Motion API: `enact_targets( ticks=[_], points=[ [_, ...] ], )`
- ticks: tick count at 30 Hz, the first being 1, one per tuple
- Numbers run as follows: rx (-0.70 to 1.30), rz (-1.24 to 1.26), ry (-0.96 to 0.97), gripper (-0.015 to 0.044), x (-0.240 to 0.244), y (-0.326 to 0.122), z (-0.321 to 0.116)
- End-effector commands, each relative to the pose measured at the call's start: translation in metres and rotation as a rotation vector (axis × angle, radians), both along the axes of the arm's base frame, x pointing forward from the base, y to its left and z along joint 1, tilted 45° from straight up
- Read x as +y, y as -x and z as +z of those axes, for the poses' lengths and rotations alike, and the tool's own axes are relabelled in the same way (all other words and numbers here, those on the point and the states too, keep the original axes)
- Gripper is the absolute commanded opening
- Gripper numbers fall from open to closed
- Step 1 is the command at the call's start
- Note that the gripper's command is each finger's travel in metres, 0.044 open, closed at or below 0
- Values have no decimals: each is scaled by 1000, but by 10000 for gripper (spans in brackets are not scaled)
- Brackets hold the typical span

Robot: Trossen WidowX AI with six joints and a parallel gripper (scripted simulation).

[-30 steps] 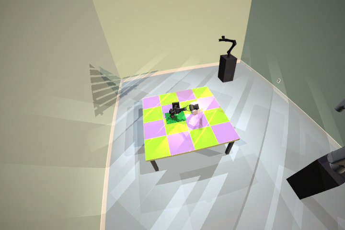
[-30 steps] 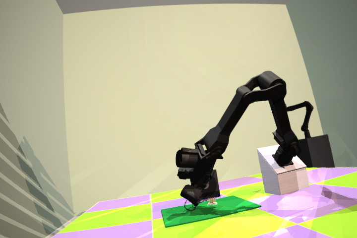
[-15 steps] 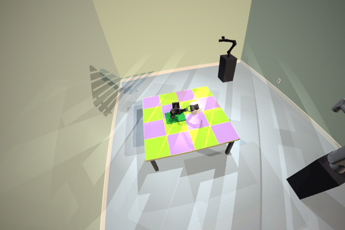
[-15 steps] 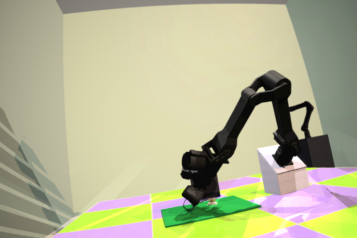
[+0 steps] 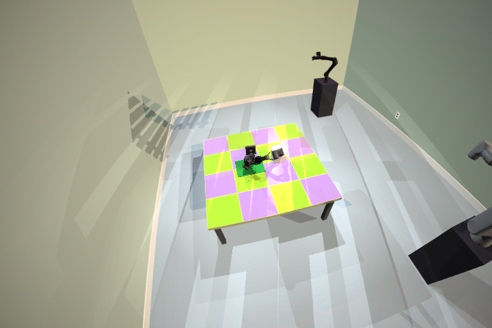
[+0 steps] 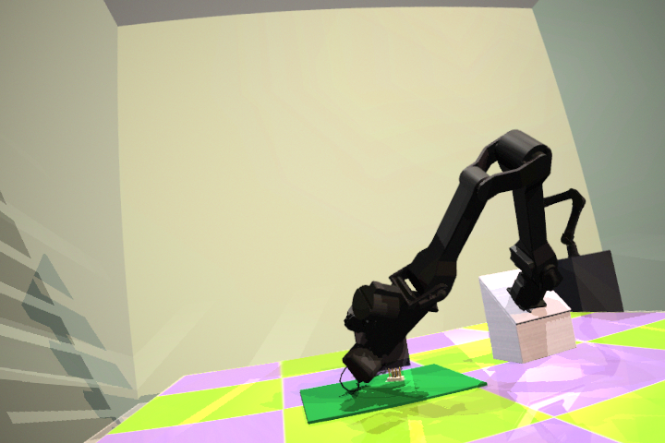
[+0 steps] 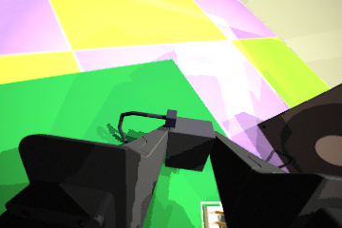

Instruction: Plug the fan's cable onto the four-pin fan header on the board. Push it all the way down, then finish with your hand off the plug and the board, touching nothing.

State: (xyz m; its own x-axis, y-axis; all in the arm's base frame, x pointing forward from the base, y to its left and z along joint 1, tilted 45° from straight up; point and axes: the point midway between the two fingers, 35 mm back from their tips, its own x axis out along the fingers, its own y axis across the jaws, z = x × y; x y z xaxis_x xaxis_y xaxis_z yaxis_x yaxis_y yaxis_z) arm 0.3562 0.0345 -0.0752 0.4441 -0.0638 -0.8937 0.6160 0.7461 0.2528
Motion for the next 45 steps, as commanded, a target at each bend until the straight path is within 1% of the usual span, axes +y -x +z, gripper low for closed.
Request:
enact_targets(
  ticks=[1, 23, 45],
  points=[
    [-48, -30, 16, 0, -1, 0, 6],
    [-243, -140, 55, 0, 2, 7, 25],
    [-446, -258, 47, 0, 3, 21, 49]
  ],
)
